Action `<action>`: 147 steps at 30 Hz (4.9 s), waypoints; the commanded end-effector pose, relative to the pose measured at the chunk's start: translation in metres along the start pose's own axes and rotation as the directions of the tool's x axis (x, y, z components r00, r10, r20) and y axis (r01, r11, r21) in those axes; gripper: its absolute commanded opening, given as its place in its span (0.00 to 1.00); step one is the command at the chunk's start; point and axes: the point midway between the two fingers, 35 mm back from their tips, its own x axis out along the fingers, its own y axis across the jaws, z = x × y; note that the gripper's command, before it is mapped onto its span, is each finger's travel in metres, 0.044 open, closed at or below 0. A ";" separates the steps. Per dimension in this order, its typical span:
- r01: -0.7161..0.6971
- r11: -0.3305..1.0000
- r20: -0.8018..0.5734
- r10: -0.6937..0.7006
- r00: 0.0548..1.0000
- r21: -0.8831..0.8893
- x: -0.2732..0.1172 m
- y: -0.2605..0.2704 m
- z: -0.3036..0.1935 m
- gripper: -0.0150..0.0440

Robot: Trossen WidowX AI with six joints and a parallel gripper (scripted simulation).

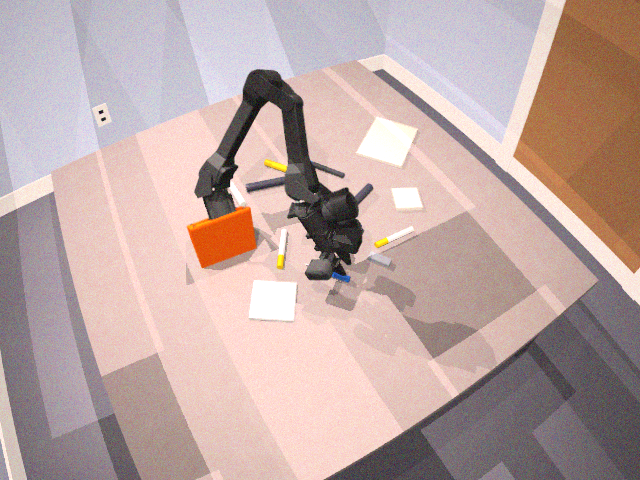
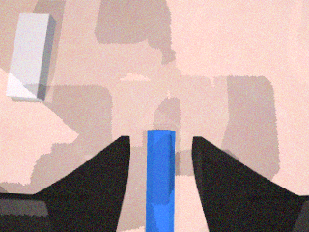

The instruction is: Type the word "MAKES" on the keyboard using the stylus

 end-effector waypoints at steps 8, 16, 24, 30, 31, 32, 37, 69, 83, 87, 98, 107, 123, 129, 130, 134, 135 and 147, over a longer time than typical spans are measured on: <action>0.006 1.000 -0.004 -0.006 1.000 0.004 0.007 -0.001 -0.005 0.51; 0.006 1.000 -0.004 -0.006 1.000 0.004 0.011 -0.001 -0.008 0.51; 0.006 1.000 -0.005 -0.006 1.000 0.004 0.015 -0.001 -0.011 0.51; 0.006 1.000 -0.005 -0.006 1.000 0.004 0.018 -0.001 -0.012 0.51; 0.006 1.000 -0.005 -0.006 1.000 0.004 0.018 -0.001 -0.013 0.51; 0.006 1.000 -0.005 -0.006 1.000 0.004 0.019 -0.001 -0.013 0.51; 0.005 1.000 -0.005 -0.005 1.000 0.004 0.022 -0.001 -0.015 0.51; -0.001 1.000 -0.004 0.001 1.000 0.001 0.030 0.000 -0.019 0.25; 0.002 1.000 -0.002 -0.002 1.000 0.000 -0.013 0.000 0.007 0.25; -0.006 1.000 0.000 0.006 1.000 -0.015 -0.010 0.000 0.007 0.25; -0.163 0.941 -0.071 0.148 0.986 -0.297 -0.009 0.011 0.004 0.25; -0.289 0.815 -0.112 0.271 0.956 -0.501 -0.012 0.020 0.004 0.25; -0.348 0.712 -0.127 0.345 0.930 -0.610 -0.011 0.026 0.003 0.25; -0.348 0.712 -0.127 0.345 0.930 -0.610 -0.002 0.026 -0.001 0.25; -0.348 0.712 -0.127 0.345 0.930 -0.610 -0.001 0.026 -0.002 0.25; -0.348 0.712 -0.127 0.345 0.930 -0.610 0.005 0.026 -0.005 0.25; -0.348 0.712 -0.127 0.345 0.930 -0.610 0.007 0.026 -0.006 0.25; -0.349 0.712 -0.128 0.347 0.929 -0.609 0.023 0.026 -0.016 0.25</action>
